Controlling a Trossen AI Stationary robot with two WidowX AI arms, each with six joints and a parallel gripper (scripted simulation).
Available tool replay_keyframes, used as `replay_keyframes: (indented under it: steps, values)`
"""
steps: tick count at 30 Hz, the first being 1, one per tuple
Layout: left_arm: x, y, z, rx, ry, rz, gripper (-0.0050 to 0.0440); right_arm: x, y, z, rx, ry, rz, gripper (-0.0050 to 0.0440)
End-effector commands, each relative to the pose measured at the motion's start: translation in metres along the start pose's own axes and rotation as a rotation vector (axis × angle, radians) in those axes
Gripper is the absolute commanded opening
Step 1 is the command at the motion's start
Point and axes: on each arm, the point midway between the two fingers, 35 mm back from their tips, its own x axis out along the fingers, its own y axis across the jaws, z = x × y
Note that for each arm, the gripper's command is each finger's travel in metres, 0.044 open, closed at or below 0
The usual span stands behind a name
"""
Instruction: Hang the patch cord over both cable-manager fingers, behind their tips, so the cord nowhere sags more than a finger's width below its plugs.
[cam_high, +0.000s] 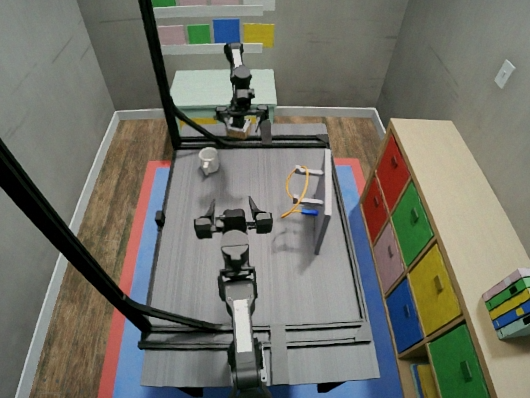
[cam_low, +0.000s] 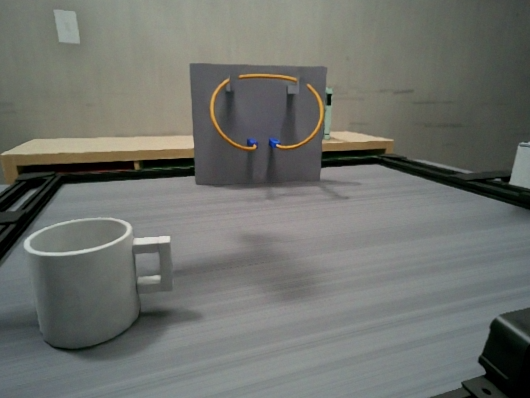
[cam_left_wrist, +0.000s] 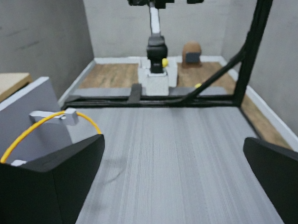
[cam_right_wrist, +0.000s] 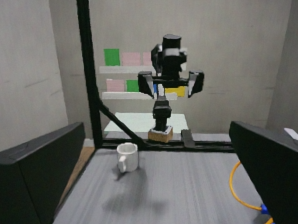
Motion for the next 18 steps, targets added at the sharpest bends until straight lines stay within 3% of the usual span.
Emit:
replay_keyframes:
  steps: [1,3,10,18]
  values:
    - [-0.009,-0.024,0.009,0.014,-0.076,-0.03,0.044,-0.002,0.001,0.007,-0.002,-0.021,0.004,0.044]
    - [-0.02,-0.053,0.013,0.022,-0.142,-0.099,0.044,-0.002,0.001,0.007,-0.002,-0.021,0.004,0.044]
    - [-0.054,-0.112,0.019,0.013,-0.289,-0.262,0.044,-0.002,0.001,0.007,-0.002,-0.021,0.004,0.044]
    - [-0.066,-0.127,0.019,0.004,-0.331,-0.312,0.044,-0.002,0.001,0.007,-0.002,-0.021,0.004,0.044]
